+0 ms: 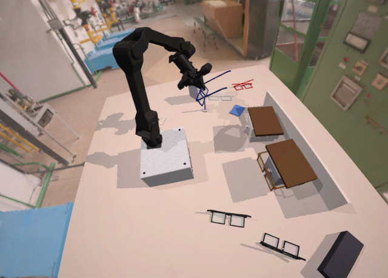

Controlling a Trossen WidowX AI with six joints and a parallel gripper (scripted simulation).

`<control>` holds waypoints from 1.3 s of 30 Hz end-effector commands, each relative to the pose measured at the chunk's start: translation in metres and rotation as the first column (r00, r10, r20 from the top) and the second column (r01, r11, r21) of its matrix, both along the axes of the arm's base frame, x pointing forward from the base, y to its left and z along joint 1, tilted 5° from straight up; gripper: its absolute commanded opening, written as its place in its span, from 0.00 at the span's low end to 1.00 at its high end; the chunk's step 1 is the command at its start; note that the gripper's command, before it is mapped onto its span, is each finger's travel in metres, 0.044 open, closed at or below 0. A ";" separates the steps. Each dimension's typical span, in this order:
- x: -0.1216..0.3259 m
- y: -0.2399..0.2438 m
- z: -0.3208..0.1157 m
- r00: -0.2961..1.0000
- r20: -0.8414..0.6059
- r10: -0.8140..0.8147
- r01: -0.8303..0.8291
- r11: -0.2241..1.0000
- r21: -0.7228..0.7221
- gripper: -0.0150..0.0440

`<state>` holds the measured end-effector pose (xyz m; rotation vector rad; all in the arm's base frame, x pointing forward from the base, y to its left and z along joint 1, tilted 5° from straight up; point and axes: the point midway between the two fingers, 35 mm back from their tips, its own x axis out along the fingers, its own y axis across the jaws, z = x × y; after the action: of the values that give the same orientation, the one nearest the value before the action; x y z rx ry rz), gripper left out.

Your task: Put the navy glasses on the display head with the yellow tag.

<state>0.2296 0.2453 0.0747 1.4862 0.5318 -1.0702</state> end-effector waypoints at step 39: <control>0.021 -0.127 -0.049 0.834 -0.498 0.238 -0.155 0.967 0.203 0.25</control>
<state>0.2510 0.1188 0.0284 1.2181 1.1282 -1.3096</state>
